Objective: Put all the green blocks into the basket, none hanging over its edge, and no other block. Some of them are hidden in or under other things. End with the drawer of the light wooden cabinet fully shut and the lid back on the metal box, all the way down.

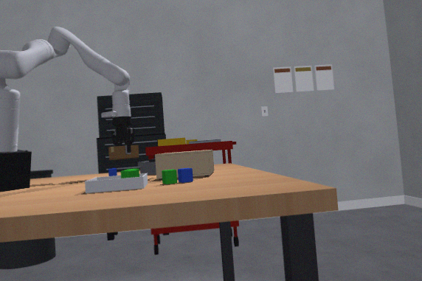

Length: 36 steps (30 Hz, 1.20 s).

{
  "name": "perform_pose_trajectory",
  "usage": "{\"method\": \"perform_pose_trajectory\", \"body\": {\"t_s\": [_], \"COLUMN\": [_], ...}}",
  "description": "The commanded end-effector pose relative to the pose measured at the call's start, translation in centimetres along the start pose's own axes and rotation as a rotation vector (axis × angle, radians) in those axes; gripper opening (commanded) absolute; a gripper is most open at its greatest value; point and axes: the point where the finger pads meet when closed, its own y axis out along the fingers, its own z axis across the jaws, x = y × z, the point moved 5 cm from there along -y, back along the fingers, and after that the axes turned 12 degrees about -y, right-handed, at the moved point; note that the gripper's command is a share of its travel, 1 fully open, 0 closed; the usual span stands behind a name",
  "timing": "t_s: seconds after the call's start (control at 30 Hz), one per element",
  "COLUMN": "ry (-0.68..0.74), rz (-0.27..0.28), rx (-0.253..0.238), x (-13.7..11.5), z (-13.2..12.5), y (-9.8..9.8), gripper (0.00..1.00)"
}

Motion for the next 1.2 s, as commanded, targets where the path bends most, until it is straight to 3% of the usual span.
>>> {"method": "perform_pose_trajectory", "body": {"t_s": [0.0, 0.7, 1.17], "ry": [0.0, 0.0, 0.0], "rz": [-0.002, -0.002, -0.002], "rx": [0.0, 0.0, 0.0], "x": [0.1, 0.1, 0.1], "z": [0.0, 0.0, 0.0], "y": [0.6, 4.4, 5.8], "gripper": [0.67, 0.67, 0.67]}}
